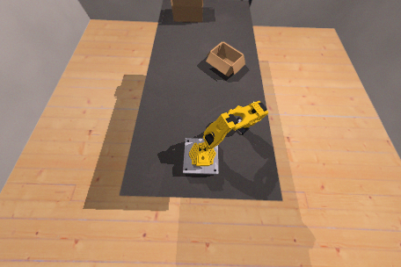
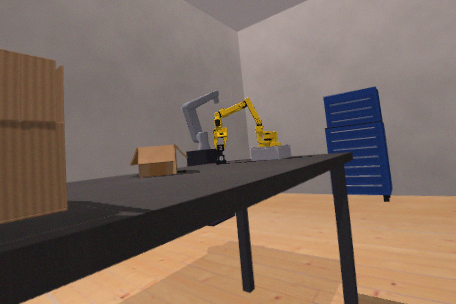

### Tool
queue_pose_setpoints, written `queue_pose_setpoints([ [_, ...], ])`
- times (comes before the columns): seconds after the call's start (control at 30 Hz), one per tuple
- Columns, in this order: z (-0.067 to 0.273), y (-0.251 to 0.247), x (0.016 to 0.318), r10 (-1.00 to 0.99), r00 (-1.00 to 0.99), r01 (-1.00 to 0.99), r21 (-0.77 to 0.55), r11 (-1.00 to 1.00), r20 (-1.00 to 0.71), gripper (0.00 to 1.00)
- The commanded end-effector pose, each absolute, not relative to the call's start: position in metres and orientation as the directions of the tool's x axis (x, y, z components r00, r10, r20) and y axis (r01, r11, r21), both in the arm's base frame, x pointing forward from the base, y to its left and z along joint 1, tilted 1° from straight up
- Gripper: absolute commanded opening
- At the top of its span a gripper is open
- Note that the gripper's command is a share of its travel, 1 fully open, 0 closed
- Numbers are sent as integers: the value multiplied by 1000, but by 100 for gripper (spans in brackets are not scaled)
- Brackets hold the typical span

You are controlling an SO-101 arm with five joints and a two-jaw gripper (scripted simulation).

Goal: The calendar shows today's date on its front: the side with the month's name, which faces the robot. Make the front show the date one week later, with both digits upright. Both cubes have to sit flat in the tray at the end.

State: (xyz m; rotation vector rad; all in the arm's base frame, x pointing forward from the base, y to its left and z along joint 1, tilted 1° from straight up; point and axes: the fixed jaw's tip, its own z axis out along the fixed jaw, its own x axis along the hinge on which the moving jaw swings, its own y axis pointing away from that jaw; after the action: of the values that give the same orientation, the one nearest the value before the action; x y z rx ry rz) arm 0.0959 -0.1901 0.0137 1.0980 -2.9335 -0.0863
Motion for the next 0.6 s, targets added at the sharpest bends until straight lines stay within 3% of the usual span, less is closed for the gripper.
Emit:
queue_pose_setpoints([
  [0.0, 20, -193, 99, -651, -759, -651, 24, 759, -5, 0],
  [0.57, 28, -195, 103, -659, -752, -659, -11, 752, 2, 0],
])
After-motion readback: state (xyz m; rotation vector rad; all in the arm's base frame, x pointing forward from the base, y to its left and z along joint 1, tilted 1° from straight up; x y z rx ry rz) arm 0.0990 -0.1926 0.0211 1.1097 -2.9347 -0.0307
